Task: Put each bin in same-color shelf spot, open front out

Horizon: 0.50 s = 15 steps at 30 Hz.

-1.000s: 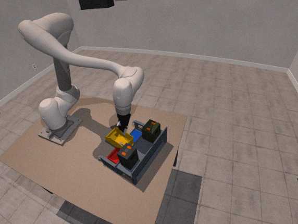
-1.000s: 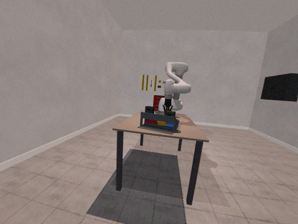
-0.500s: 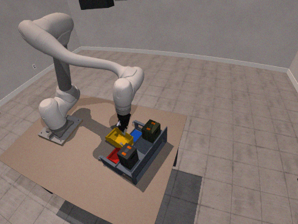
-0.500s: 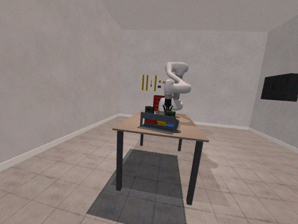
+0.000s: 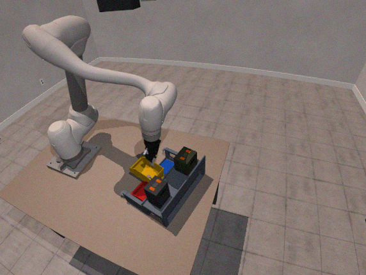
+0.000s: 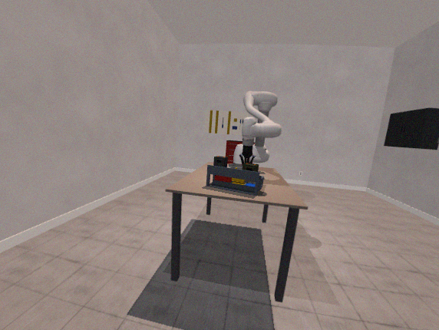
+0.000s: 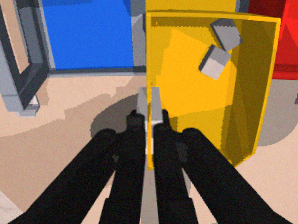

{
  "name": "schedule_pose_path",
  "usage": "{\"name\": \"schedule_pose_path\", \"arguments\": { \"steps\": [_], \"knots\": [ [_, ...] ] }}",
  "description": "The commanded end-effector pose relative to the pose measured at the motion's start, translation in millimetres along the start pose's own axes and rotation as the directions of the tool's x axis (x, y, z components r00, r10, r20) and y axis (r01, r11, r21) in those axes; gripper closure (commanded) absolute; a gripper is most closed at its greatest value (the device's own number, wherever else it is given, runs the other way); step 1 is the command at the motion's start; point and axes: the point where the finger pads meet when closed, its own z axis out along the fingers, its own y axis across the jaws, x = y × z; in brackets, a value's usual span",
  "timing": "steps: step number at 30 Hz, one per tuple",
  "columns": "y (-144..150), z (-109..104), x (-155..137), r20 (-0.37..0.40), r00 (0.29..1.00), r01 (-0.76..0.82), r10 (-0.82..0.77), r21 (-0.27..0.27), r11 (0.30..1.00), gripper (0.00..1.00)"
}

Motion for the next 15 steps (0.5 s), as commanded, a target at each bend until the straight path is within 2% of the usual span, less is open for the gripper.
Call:
{"name": "schedule_pose_path", "arguments": {
  "steps": [1, 15],
  "knots": [
    [0.0, -0.1, 0.0, 0.0, 1.0, 0.0, 0.0, 0.0, 1.0, 0.9],
    [0.0, 2.0, 0.4, 0.0, 1.0, 0.0, 0.0, 0.0, 1.0, 0.9]
  ]
}}
